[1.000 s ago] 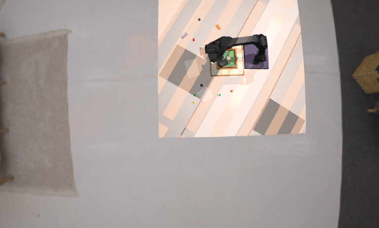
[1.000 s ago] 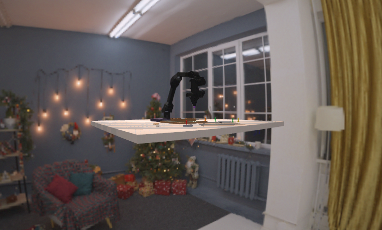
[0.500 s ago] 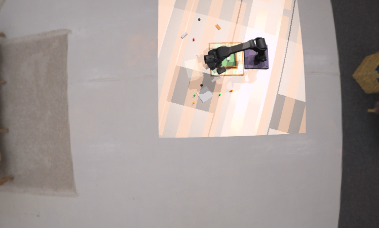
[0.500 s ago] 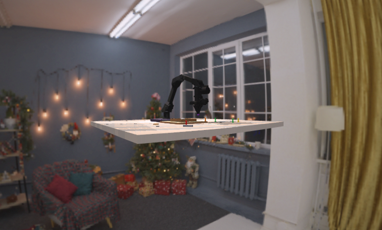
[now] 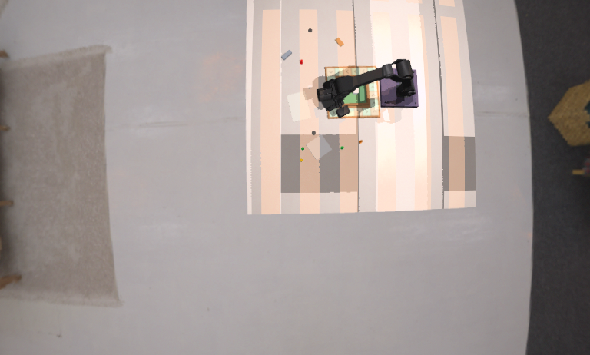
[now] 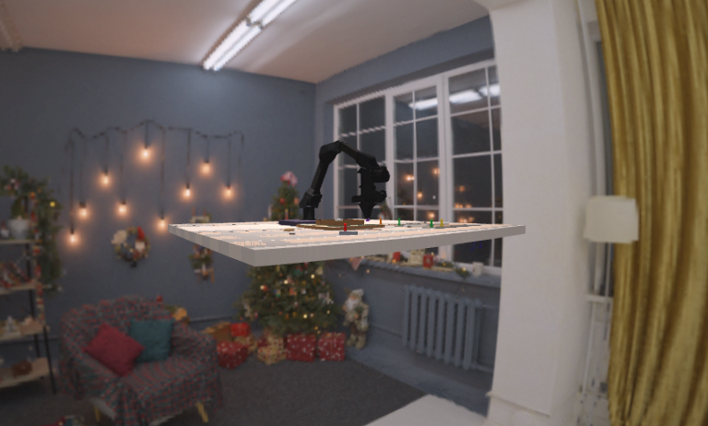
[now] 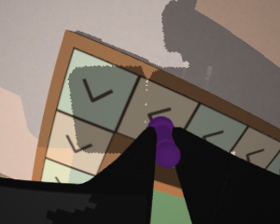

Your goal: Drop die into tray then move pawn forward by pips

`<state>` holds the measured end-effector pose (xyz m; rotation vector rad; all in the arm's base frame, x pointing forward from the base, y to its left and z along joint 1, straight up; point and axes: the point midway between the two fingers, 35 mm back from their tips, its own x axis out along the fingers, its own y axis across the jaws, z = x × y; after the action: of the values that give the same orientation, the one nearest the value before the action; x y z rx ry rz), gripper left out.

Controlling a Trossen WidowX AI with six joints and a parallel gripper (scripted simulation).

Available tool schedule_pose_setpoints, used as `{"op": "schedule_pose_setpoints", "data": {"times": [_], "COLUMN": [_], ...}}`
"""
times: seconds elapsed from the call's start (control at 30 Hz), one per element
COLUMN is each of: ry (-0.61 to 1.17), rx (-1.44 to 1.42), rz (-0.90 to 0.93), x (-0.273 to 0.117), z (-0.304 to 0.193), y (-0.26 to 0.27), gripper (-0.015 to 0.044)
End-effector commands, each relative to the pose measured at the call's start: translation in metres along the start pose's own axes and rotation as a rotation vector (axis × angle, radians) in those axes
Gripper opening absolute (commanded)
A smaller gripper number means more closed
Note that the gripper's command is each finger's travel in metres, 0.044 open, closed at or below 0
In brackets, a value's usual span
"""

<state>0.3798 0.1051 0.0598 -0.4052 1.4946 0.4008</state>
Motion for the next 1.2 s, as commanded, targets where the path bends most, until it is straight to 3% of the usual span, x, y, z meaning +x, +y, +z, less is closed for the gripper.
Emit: {"op": "schedule_pose_setpoints", "data": {"times": [0.0,0.4,0.73,0.87,0.97,1.17], "ry": [0.002,0.002,-0.005,0.002,0.002,0.005], "rx": [0.006,0.006,0.000,0.006,0.006,0.064], "rz": [0.003,0.003,-0.001,0.003,0.003,0.003], "x": [0.004,0.020,0.011,-0.033,-0.035,-0.058], "z": [-0.001,-0.001,0.001,0.001,0.001,-0.028], "y": [0.001,0.001,0.000,0.000,0.000,-0.003], "gripper": [0.0000,0.0000,0.0263,0.0368,0.0440,0.0440]}}
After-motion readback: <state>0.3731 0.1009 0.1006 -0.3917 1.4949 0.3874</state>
